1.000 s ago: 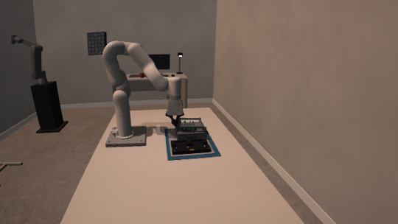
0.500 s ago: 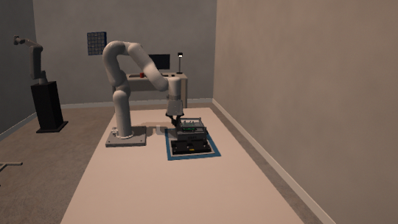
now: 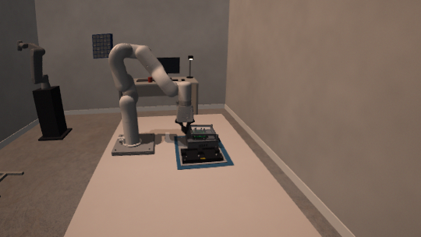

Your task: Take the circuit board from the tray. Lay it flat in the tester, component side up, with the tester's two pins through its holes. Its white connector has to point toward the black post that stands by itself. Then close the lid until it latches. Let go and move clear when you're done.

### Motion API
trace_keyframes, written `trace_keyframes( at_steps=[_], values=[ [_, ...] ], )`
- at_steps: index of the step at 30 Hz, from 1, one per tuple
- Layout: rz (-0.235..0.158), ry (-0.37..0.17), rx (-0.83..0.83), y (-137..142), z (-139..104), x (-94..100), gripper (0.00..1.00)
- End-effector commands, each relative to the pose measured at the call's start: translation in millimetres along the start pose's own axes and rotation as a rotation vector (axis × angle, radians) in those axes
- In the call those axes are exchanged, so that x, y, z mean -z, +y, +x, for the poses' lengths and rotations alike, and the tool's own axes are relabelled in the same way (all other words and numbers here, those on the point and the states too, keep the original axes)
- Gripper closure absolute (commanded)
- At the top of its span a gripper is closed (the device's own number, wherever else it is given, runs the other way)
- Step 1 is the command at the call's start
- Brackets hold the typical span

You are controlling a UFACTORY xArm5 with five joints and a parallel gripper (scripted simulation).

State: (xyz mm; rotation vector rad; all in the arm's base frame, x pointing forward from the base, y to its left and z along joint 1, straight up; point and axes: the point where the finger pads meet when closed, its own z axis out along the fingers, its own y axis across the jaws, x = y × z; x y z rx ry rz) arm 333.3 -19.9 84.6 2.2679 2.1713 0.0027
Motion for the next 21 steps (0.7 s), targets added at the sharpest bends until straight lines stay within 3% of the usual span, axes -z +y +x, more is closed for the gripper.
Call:
trace_keyframes(
  at_steps=[1, 21],
  values=[
    [-0.002, 0.0, 0.0, 0.7, 0.0, 0.3, 1.0],
    [-0.002, 0.0, 0.0, 0.7, 0.0, -2.5, 1.0]
  ],
)
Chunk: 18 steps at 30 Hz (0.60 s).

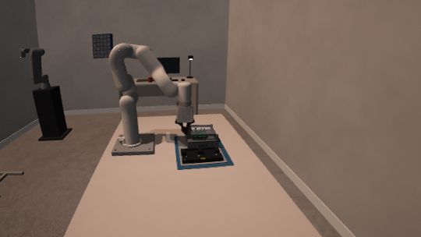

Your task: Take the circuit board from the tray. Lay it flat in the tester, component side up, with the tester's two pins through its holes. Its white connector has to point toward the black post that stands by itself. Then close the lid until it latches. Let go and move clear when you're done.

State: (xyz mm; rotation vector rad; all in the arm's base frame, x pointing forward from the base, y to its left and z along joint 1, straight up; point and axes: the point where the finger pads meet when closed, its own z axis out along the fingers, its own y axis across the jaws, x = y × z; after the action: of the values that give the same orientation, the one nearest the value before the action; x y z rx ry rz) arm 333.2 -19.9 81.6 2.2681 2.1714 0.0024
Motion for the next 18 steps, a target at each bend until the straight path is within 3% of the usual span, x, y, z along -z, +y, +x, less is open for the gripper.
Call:
trace_keyframes(
  at_steps=[1, 18],
  values=[
    [-0.002, 0.0, 0.0, 0.8, 0.0, 0.3, 1.0],
    [-0.002, 0.0, 0.0, 0.8, 0.0, -2.5, 1.0]
  ],
)
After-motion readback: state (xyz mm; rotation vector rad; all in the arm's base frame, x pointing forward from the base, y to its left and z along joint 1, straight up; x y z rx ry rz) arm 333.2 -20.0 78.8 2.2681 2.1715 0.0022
